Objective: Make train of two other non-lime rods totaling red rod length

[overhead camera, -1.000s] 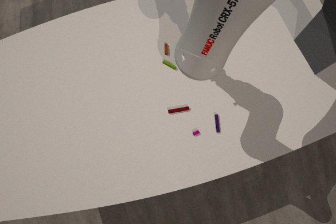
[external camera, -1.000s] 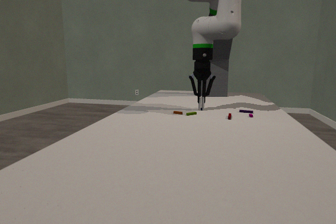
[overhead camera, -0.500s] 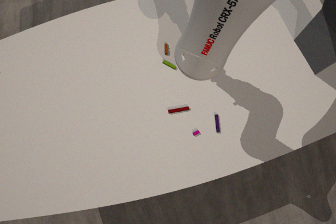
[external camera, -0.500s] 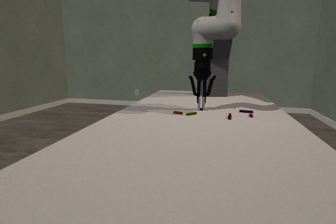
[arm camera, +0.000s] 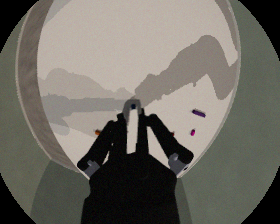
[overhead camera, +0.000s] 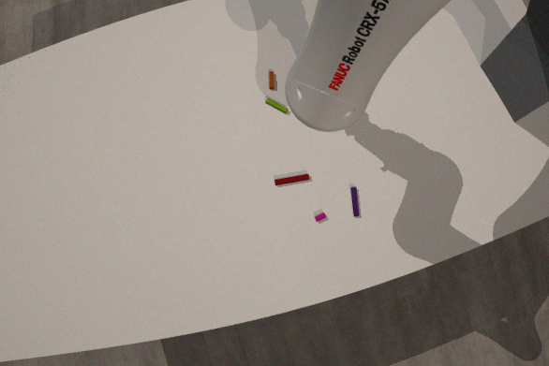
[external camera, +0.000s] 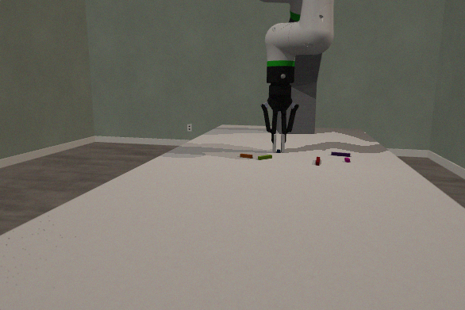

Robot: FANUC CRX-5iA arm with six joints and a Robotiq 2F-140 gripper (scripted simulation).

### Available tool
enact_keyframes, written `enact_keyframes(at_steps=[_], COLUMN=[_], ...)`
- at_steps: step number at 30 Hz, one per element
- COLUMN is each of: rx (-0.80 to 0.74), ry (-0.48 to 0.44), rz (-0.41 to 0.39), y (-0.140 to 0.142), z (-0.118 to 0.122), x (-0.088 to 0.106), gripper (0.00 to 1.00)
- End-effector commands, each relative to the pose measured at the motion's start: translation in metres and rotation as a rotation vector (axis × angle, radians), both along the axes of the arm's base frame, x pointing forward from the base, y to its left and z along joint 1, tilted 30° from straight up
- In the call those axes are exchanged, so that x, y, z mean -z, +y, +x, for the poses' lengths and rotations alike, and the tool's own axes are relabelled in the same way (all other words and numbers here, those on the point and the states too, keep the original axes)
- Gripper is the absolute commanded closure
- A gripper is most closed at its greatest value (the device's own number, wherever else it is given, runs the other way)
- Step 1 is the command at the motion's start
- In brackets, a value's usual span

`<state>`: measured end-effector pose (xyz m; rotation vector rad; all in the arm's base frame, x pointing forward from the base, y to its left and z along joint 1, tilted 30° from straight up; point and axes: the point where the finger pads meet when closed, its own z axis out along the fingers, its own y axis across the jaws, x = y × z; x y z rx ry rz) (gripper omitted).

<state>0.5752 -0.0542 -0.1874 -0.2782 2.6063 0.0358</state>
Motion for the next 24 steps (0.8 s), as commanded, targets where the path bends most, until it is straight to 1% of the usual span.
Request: enact_keyframes(at_steps=[1,5,8,11,13,20,24], rx=[0.000,0.000,0.000,0.000,0.000,0.000,0.000], ry=[0.000,0.000,0.000,0.000,0.000,0.000,0.000], rz=[0.000,0.000,0.000,0.000,0.000,0.000,0.000], y=[0.000,0.000,-0.001,-0.002,-0.002,-0.005,-0.006], z=[0.000,-0.002,-0.006,-0.012,-0.012,-0.031,-0.039], x=[0.000,-0.003,-0.010,-0.021,-0.021,-0.054,-0.069], gripper=[0.85,0.85,0.85,0.85,0.85,0.85,0.85])
